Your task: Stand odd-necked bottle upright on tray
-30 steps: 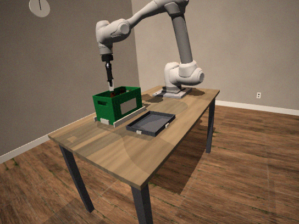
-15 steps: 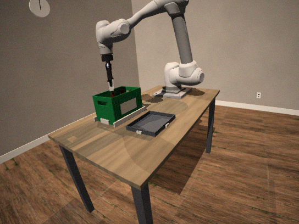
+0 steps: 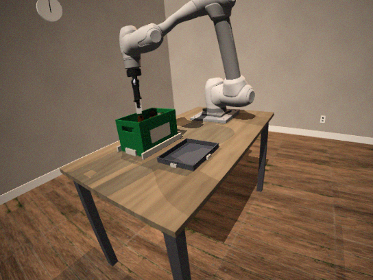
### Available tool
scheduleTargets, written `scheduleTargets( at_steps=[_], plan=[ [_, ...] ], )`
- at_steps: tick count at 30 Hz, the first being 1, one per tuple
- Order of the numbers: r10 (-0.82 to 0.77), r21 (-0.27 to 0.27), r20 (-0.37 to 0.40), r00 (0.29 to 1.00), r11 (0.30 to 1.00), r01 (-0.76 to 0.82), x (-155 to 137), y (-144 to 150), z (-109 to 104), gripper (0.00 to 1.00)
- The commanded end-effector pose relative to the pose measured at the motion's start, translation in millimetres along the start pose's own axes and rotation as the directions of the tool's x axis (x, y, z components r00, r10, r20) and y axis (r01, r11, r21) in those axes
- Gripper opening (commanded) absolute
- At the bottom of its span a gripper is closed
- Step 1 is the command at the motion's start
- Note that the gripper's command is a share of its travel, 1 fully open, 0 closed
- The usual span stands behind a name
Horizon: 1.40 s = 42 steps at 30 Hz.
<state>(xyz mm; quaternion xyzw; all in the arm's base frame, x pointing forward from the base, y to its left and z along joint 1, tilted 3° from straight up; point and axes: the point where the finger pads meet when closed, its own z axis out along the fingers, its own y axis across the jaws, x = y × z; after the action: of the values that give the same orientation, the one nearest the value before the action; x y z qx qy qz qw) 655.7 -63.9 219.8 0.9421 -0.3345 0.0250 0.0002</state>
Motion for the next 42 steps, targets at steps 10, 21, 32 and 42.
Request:
scheduleTargets(
  at_steps=[10,21,32,42],
  plan=[
    [0.0,0.0,0.0,1.0,1.0,0.0,0.0,0.0,4.1,0.38],
    [0.0,0.0,0.0,1.0,1.0,0.0,0.0,0.0,13.0,0.38],
    [0.0,0.0,0.0,1.0,1.0,0.0,0.0,0.0,24.4,0.38],
    [0.0,0.0,0.0,1.0,1.0,0.0,0.0,0.0,35.4,0.38]
  ],
)
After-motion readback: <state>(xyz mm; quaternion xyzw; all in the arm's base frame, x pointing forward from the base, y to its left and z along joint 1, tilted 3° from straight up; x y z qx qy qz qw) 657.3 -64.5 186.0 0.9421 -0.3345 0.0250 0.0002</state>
